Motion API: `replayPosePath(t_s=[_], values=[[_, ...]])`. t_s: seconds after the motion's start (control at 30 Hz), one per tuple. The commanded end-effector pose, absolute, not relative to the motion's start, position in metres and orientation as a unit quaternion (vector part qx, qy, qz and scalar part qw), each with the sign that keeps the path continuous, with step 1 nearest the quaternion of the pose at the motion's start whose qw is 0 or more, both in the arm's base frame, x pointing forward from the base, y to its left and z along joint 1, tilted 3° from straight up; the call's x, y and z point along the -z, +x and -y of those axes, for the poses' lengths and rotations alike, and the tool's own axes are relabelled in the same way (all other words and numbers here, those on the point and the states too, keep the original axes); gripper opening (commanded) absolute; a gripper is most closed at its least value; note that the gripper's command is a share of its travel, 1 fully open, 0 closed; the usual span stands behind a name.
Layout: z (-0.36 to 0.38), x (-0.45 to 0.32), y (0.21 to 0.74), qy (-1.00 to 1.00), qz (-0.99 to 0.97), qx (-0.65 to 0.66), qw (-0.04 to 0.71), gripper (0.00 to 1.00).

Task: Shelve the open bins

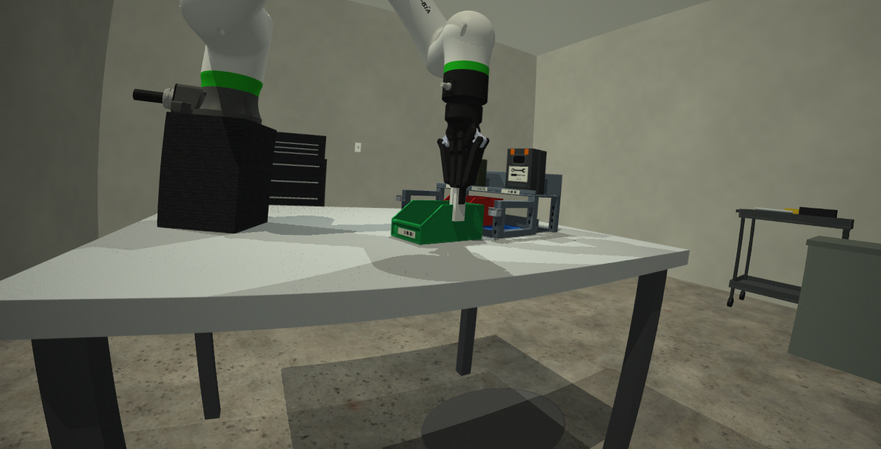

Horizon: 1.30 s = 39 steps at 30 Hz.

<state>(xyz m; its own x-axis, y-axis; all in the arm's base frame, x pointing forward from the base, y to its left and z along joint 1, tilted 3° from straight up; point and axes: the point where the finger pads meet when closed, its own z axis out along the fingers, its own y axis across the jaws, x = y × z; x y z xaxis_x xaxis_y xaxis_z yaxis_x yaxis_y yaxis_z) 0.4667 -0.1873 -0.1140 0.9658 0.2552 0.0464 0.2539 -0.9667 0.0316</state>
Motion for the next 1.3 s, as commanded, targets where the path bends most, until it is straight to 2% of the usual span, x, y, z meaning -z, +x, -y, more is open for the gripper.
replayPosePath(t_s=[0.0,1.27], values=[[0.187,0.114,0.467,0.991,-0.128,-0.025,0.013,0.00],[0.187,0.090,0.466,0.991,-0.128,-0.025,0.013,0.00]])
